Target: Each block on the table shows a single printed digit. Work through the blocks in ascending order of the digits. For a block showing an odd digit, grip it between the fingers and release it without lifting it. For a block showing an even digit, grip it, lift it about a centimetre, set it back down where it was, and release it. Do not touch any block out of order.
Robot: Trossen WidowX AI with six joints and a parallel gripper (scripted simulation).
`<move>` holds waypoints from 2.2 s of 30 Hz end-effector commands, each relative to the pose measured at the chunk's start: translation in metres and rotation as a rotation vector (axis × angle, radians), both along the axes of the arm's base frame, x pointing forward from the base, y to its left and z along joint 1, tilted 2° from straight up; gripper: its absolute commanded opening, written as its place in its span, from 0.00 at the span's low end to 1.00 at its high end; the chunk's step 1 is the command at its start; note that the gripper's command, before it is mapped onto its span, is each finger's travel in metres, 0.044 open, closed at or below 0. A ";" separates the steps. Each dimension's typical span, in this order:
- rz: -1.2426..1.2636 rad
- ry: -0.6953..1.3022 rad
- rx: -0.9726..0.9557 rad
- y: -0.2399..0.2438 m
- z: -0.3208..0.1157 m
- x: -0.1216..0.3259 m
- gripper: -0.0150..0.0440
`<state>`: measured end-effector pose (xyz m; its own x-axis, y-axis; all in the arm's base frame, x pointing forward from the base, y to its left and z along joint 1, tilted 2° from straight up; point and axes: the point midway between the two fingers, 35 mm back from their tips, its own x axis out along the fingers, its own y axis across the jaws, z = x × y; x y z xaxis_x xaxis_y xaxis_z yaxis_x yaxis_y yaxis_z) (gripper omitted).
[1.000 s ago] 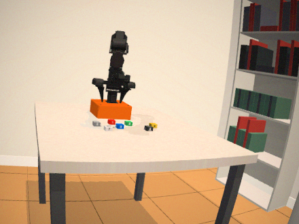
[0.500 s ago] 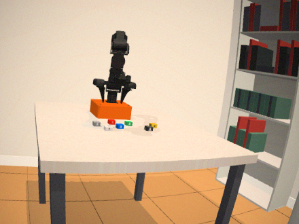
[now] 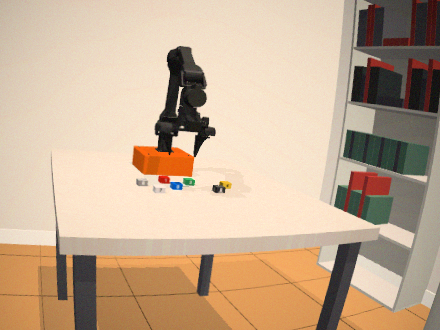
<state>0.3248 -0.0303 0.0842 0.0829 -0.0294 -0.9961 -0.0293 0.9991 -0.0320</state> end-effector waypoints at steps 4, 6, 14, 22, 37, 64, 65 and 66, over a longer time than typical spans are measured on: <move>0.005 0.028 0.000 0.000 -0.063 -0.004 0.93; 0.005 0.028 0.000 0.000 -0.063 -0.004 0.93; 0.005 0.028 0.000 -0.001 -0.072 -0.003 0.93; 0.005 0.028 0.000 -0.001 -0.085 -0.003 0.93; 0.005 0.028 0.000 -0.001 -0.100 -0.002 0.75; 0.005 0.028 0.000 -0.001 -0.095 -0.003 0.46; 0.005 0.028 0.000 -0.001 -0.093 -0.003 0.46; 0.005 0.028 0.000 -0.001 -0.091 -0.003 0.46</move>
<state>0.3218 -0.0313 -0.0122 0.0531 -0.0269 -0.9982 -0.0292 0.9992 -0.0285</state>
